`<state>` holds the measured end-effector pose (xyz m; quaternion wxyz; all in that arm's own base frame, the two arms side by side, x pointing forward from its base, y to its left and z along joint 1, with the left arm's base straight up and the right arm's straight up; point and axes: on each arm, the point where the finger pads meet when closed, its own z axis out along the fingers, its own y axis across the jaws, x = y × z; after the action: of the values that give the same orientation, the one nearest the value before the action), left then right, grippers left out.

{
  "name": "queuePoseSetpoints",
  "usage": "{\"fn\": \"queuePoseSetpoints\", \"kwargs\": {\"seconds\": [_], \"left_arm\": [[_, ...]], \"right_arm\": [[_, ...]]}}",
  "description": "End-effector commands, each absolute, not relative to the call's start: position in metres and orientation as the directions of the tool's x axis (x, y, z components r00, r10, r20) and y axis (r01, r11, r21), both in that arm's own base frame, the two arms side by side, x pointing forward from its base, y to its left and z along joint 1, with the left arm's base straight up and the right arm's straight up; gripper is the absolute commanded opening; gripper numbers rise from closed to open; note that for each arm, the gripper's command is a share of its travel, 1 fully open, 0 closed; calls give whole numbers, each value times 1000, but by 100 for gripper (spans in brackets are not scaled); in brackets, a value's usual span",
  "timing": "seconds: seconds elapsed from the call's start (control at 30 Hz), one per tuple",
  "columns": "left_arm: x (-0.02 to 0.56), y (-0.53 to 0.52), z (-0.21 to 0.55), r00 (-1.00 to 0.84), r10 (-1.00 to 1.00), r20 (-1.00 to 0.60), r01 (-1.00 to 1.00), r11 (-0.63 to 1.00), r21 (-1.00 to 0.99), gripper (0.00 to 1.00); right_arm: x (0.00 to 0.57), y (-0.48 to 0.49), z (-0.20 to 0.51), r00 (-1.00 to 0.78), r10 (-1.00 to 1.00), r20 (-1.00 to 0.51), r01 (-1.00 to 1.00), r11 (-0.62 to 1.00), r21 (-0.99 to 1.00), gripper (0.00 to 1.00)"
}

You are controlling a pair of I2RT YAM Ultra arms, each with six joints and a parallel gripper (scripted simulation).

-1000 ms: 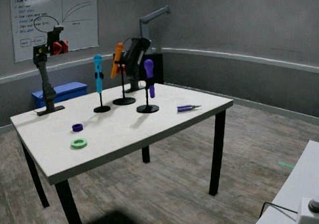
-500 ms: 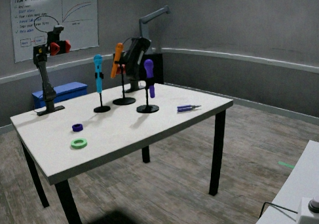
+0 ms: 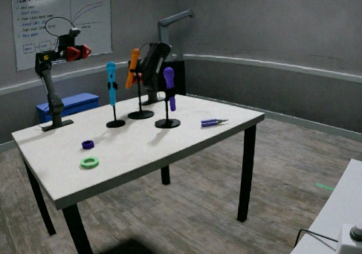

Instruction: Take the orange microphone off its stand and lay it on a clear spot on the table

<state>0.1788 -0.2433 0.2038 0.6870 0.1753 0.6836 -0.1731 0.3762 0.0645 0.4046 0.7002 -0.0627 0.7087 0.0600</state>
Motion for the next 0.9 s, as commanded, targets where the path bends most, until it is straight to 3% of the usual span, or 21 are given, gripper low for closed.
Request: {"fn": "queuePoseSetpoints", "kwargs": {"seconds": [0.0, 0.4, 0.87], "left_arm": [[177, -245, 237, 23, -117, -993, 473, 876, -92, 0], [177, -245, 237, 24, -116, -993, 472, 877, -91, 0], [177, -245, 237, 24, -116, -993, 472, 877, -91, 0]], "right_arm": [[366, 104, 412, -22, -19, -1000, -289, 957, -12, 63], [320, 204, 410, -36, -28, -999, -551, 834, -4, 63], [215, 315, 400, -32, -87, -996, -854, 520, -18, 63]]}}
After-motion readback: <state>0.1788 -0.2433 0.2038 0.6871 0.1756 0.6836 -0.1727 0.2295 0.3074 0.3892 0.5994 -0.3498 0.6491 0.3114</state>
